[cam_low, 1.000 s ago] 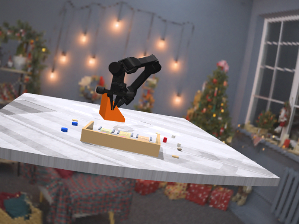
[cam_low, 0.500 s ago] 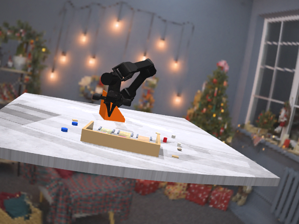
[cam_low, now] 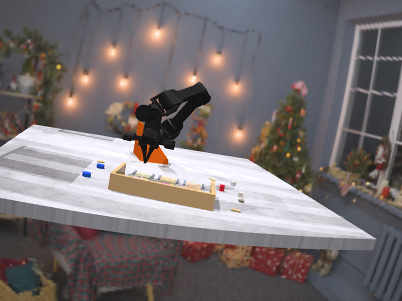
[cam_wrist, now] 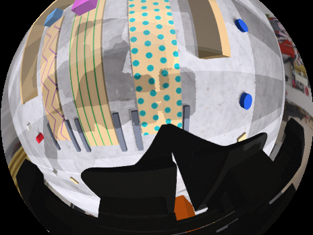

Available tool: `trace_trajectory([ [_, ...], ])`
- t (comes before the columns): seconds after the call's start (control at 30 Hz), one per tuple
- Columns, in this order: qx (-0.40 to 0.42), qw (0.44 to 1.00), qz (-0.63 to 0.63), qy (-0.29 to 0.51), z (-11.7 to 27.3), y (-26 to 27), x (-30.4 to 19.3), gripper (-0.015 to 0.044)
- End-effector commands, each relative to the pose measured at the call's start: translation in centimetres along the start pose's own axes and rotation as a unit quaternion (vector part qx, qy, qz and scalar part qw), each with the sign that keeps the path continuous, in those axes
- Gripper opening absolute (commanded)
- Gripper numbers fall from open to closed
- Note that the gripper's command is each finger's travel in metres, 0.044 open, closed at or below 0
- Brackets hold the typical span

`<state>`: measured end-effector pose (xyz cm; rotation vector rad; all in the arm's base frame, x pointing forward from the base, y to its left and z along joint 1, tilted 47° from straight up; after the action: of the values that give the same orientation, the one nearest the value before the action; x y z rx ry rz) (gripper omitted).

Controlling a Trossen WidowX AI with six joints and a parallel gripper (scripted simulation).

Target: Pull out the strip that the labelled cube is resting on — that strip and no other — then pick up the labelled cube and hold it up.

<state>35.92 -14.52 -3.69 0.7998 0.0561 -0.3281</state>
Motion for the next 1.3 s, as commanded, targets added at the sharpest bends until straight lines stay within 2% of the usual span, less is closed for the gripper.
trace_trajectory([
  [0.0, 0.003, 1.000, -0.004, 0.000, -0.7, 0.0, -0.1, 0.0000],
  [0.73, 0.004, 1.000, -0.004, 0.000, -4.3, -0.1, -0.4, 0.0000],
  [1.27, 0.004, 1.000, -0.004, 0.000, -4.4, -0.1, -0.4, 0.0000],
])
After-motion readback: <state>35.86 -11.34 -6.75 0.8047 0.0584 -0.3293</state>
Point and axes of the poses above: the point midway between the two fingers, 35 mm back from their tips, its own z axis back along the fingers, its own y axis across the jaws, x = y × z, the point moved 5 cm from there along z, back along the fingers, and after that the axes turned 3 degrees about z, right-handed, at the moved point
